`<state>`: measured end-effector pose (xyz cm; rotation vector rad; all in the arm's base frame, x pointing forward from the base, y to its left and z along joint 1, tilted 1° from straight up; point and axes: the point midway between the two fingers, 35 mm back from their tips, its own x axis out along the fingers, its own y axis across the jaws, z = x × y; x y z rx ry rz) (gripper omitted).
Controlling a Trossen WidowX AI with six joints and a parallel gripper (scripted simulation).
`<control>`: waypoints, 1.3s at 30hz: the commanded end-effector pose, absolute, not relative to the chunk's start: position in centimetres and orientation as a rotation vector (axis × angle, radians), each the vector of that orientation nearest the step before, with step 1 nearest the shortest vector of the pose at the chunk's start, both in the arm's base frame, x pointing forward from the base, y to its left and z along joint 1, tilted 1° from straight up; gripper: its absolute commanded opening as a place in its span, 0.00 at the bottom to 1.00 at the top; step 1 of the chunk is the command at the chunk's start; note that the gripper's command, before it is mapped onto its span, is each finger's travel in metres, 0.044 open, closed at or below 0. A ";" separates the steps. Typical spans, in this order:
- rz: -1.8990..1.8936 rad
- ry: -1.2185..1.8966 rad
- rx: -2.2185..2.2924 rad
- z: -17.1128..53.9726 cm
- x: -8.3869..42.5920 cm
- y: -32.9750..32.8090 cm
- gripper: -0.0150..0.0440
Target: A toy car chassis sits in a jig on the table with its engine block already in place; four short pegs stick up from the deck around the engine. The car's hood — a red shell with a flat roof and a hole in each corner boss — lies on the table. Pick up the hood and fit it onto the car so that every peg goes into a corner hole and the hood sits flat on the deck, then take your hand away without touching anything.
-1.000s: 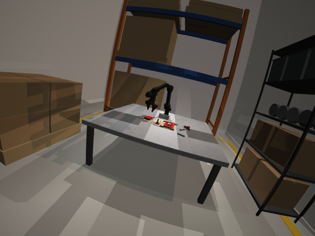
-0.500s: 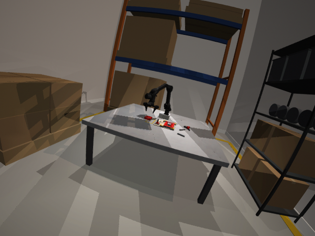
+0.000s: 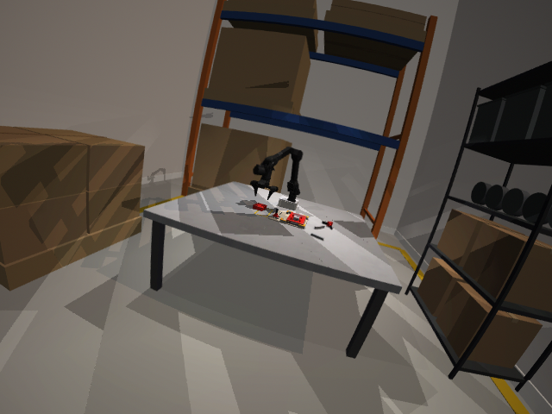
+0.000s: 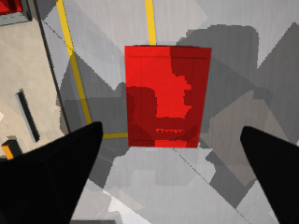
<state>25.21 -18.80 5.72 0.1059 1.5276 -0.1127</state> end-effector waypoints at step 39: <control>-0.102 1.538 0.111 2.0 25.2 -18.7 1.00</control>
